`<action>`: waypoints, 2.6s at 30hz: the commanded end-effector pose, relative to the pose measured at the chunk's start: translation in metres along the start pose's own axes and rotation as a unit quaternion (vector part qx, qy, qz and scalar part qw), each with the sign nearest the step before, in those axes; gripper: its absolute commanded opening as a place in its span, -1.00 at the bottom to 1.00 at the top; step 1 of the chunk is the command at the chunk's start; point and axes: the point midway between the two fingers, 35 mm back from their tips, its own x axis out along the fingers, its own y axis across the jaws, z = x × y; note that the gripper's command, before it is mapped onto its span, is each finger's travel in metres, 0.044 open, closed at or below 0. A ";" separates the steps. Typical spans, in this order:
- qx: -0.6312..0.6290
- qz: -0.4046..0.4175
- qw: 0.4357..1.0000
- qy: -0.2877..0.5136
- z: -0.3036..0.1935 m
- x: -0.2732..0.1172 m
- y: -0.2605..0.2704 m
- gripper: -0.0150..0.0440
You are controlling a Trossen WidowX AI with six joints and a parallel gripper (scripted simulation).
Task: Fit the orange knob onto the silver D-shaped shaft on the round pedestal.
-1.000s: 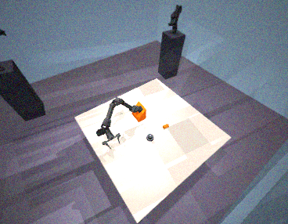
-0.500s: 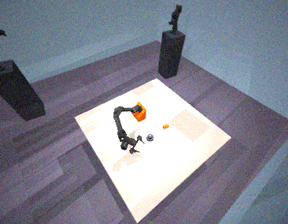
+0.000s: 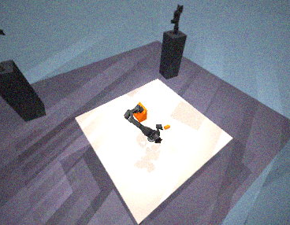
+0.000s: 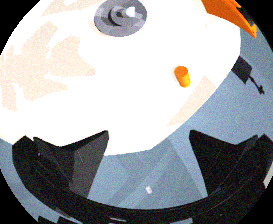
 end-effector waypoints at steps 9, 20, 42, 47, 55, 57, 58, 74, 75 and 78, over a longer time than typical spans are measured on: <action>-0.238 0.048 0.932 -0.270 -0.027 0.074 -0.151 1.00; -0.340 0.121 0.862 -0.357 -0.024 0.090 -0.205 1.00; -0.337 0.123 0.862 -0.358 0.034 0.181 -0.144 1.00; -0.337 0.123 0.862 -0.358 0.035 0.183 -0.143 1.00; -0.337 0.124 0.862 -0.358 0.042 0.192 -0.137 1.00; -0.337 0.124 0.862 -0.358 0.043 0.195 -0.135 1.00; -0.337 0.124 0.862 -0.358 0.044 0.196 -0.134 1.00; -0.337 0.124 0.862 -0.359 0.058 0.213 -0.123 1.00; -0.337 0.124 0.862 -0.359 0.058 0.213 -0.122 1.00; -0.337 0.124 0.862 -0.359 0.058 0.213 -0.122 0.73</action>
